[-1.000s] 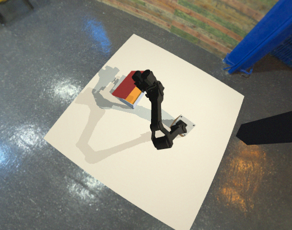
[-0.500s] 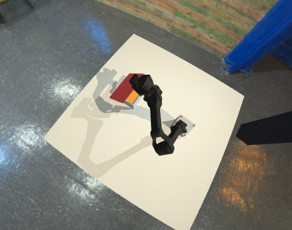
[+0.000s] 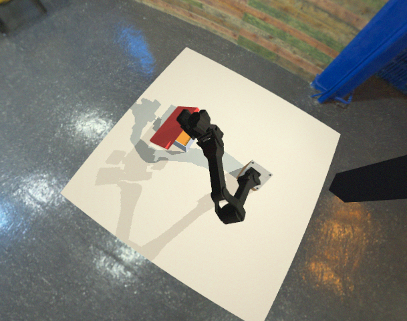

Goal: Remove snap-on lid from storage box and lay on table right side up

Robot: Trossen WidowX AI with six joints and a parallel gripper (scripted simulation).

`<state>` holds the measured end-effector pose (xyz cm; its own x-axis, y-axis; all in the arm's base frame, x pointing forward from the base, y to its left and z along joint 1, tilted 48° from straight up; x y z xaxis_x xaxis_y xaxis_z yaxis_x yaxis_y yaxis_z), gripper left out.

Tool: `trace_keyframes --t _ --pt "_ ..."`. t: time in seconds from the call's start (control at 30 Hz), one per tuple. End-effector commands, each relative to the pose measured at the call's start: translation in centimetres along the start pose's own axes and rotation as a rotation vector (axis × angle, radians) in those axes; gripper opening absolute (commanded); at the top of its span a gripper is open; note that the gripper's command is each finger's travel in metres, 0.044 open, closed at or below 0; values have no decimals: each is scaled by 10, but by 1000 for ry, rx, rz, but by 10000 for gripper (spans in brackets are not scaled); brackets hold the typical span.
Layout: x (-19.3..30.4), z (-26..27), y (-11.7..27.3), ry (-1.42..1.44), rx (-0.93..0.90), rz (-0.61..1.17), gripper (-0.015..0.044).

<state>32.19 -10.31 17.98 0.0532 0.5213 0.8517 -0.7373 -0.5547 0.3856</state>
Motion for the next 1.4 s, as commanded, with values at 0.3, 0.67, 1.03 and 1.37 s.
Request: trace_keyframes --t 0.3,0.67,1.03,1.37 --pt "25 -7 4 -3 -11 -4 0" --pt "45 -14 6 -4 -10 -4 0" --pt "66 -21 7 -5 -10 -3 0" --pt "85 -27 9 -6 -10 -3 0"
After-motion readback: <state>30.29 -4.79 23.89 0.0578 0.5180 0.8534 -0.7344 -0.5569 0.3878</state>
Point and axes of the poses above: the point midway between the two fingers, 35 mm back from their tips, its own y axis back along the fingers, its own z axis across the jaws, x = y × z, the point moved 9 cm from there along y, back along the fingers, and after that the axes turned 15 degrees about -y, right-handed, at the moved point
